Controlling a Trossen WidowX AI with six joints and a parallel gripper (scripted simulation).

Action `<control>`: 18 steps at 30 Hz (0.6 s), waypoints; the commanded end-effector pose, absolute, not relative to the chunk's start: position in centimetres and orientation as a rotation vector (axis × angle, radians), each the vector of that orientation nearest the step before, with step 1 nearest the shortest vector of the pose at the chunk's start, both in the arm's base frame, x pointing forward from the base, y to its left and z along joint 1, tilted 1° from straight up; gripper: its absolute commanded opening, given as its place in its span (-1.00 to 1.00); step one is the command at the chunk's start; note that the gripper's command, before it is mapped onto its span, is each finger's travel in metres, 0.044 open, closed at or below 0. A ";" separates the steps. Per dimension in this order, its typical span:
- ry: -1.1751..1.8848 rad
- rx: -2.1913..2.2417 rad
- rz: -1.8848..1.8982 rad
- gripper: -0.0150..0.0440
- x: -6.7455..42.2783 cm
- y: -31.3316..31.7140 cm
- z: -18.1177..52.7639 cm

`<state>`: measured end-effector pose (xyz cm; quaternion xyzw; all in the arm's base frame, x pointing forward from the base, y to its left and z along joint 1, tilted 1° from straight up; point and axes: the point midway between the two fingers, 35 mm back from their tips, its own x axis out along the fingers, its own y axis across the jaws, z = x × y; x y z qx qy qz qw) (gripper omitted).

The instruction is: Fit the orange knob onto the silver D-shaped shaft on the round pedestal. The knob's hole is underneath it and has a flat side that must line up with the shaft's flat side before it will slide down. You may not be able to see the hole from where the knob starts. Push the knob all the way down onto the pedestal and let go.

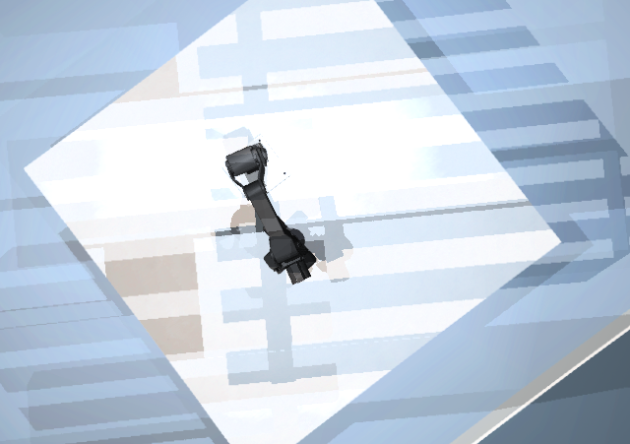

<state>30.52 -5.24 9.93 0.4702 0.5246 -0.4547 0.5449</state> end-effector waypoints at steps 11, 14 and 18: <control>1.241 1.116 -1.077 -0.49 30.7 -5.3 8.7; 1.246 1.115 -1.079 -0.49 30.6 -5.2 8.9; 1.246 1.115 -1.079 -0.49 30.6 -5.2 8.9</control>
